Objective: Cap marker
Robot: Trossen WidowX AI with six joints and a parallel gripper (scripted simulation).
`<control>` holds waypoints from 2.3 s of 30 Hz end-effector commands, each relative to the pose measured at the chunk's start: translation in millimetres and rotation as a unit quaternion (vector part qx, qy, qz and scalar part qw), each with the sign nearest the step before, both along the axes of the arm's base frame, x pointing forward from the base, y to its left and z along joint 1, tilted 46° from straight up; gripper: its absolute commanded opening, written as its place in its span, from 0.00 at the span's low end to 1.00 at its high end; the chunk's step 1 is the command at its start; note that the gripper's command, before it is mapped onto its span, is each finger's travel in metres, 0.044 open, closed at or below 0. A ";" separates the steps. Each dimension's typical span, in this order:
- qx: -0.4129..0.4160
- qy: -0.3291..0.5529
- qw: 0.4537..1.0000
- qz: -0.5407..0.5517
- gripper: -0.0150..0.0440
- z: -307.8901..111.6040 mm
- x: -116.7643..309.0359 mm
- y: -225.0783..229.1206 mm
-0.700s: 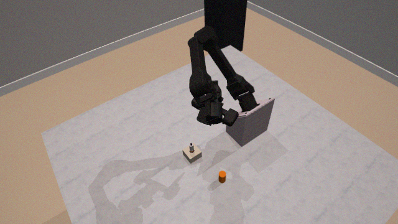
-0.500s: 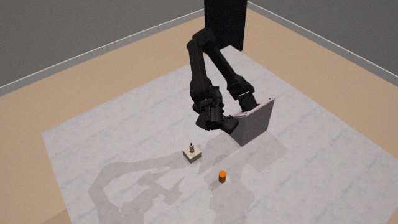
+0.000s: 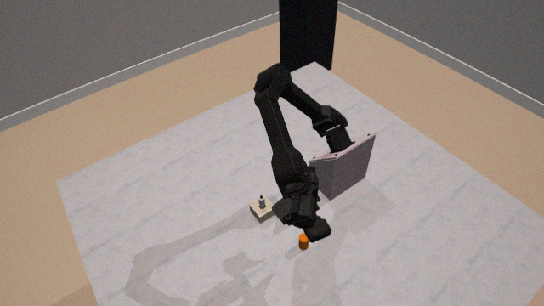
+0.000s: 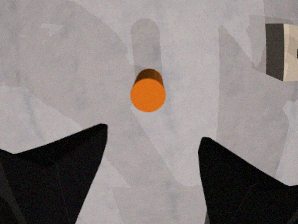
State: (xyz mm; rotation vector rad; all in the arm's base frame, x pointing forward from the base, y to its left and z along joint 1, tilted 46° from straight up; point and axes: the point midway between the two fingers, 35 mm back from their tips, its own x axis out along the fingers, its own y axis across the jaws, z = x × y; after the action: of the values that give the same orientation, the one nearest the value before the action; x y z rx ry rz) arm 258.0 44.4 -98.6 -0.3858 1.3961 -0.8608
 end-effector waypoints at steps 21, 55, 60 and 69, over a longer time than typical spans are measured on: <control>0.005 -0.020 1.000 -0.009 0.68 -39.9 0.3 -35.3; 0.003 -0.019 1.000 -0.009 0.68 -76.1 -2.5 -73.3; 0.004 -0.019 1.000 -0.009 0.55 -76.4 -2.3 -73.4; 0.004 -0.019 1.000 -0.009 0.42 -76.7 -2.1 -73.1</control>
State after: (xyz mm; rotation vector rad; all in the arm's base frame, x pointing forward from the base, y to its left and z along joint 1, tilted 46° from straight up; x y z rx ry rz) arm 255.6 -28.3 -175.0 -0.3447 1.3700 -0.8743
